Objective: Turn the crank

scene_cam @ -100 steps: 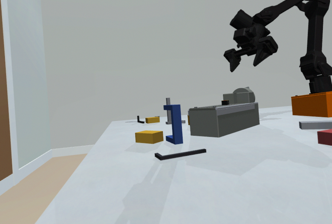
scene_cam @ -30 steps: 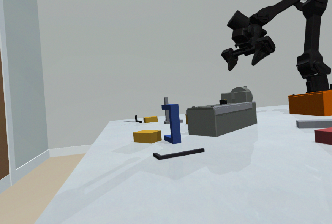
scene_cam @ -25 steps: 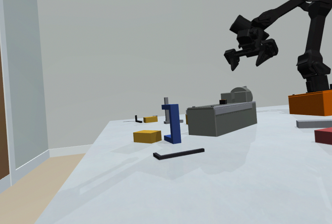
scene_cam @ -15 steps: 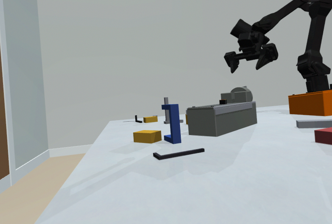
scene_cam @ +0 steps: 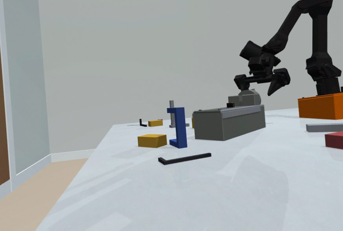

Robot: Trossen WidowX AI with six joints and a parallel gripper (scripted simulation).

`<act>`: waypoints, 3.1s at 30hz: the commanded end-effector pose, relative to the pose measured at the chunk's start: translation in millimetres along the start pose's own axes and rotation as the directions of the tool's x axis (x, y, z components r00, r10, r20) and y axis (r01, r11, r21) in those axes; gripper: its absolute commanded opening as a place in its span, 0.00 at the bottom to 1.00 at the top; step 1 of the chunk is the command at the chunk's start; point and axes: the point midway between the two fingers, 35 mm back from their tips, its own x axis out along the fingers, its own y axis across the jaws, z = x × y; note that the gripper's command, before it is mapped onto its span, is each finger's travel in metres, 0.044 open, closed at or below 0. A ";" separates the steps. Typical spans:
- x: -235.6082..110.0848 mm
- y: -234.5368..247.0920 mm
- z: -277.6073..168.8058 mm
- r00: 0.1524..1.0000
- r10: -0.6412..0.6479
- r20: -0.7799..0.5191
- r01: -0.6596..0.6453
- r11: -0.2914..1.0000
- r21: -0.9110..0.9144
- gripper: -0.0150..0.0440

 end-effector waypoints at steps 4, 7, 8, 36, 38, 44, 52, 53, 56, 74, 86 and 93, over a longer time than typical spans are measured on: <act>7.8 1.0 -8.7 1.000 0.003 0.001 -0.003 1.000 -0.005 1.00; 11.4 0.5 -11.9 1.000 0.002 0.001 -0.002 1.000 -0.005 1.00; 12.6 0.3 -13.0 1.000 0.002 0.000 -0.002 1.000 -0.005 1.00; 44.1 1.5 -45.4 1.000 0.004 0.000 -0.004 1.000 -0.004 1.00; 46.0 1.9 -47.8 1.000 0.004 0.001 -0.004 1.000 -0.005 1.00; 47.2 2.1 -49.3 1.000 0.004 0.001 -0.004 1.000 -0.005 0.87; 47.2 2.1 -49.3 1.000 0.004 0.001 -0.004 1.000 -0.005 0.51; 47.2 2.1 -49.3 1.000 0.004 0.001 -0.004 1.000 -0.005 0.47; 47.2 2.1 -49.3 1.000 0.004 0.001 -0.004 1.000 -0.005 0.33; 47.4 0.2 -49.7 1.000 0.004 0.001 -0.004 1.000 -0.005 0.25; 48.4 -5.7 -50.2 1.000 0.003 0.001 -0.003 1.000 -0.006 0.25; 48.5 -9.4 -50.2 1.000 0.003 0.001 -0.003 1.000 -0.006 0.25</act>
